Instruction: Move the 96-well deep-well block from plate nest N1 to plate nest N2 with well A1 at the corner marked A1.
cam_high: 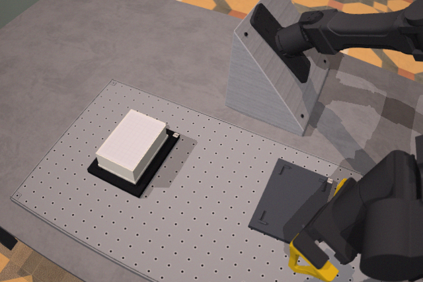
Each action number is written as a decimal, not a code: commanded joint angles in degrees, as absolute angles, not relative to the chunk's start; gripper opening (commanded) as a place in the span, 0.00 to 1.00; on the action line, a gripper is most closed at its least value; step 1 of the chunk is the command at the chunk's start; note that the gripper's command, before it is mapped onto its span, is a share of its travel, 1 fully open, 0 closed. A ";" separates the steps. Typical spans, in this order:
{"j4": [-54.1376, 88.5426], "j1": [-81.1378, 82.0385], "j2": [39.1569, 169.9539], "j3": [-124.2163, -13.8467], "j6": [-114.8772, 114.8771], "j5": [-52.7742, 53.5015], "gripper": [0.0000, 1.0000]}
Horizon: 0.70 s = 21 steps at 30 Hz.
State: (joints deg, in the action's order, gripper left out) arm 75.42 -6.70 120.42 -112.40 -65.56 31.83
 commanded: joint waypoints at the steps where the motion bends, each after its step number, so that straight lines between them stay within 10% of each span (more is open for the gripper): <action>1: 75.49 -8.66 120.22 -112.69 -63.40 32.05 1.00; 21: 72.34 -16.41 126.90 -109.24 -62.31 32.71 1.00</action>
